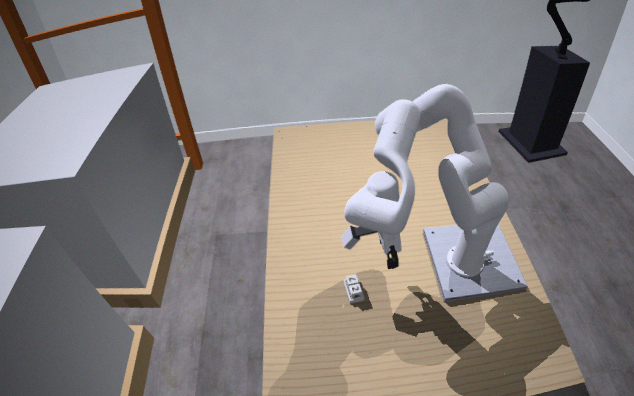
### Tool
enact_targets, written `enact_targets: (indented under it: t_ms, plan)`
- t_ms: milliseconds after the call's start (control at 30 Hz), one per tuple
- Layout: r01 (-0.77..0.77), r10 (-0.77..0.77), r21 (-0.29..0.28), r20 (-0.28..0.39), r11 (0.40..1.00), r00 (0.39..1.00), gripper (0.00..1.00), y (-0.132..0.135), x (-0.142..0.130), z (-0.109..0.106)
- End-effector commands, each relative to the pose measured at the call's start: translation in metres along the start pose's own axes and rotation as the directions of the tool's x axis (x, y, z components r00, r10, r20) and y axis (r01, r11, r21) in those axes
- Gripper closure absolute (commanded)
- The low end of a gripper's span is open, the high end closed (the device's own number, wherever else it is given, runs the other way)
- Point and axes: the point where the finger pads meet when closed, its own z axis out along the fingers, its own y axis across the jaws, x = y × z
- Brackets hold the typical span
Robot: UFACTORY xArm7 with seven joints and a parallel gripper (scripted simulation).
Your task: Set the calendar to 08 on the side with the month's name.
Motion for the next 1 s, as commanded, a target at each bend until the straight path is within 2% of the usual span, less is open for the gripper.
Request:
enact_targets:
  t_ms: [0,133,200,267,333,600,667,767,867,967]
  plan:
    - [0.173,-0.172,0.008,-0.016,0.985,0.985,0.00,0.004,-0.008,0.000]
    - [0.297,-0.296,0.002,-0.028,0.955,0.955,0.00,0.007,-0.013,0.000]
    - [0.297,-0.296,0.002,-0.028,0.955,0.955,0.00,0.007,-0.013,0.000]
    - [0.415,-0.415,-0.009,-0.041,0.910,0.909,0.00,0.011,-0.018,-0.001]
    - [0.455,-0.455,-0.013,-0.045,0.891,0.889,0.00,0.012,-0.020,-0.001]
    - [0.674,-0.677,-0.059,-0.068,0.736,0.733,0.00,0.020,-0.029,-0.003]
    - [0.733,-0.737,-0.079,-0.072,0.676,0.672,0.00,0.023,-0.032,-0.004]
    - [0.739,-0.743,-0.081,-0.072,0.669,0.665,0.00,0.024,-0.032,-0.004]
    - [0.794,-0.801,-0.105,-0.073,0.598,0.594,0.00,0.027,-0.035,-0.005]
    - [0.816,-0.824,-0.116,-0.072,0.567,0.562,0.00,0.028,-0.036,-0.006]
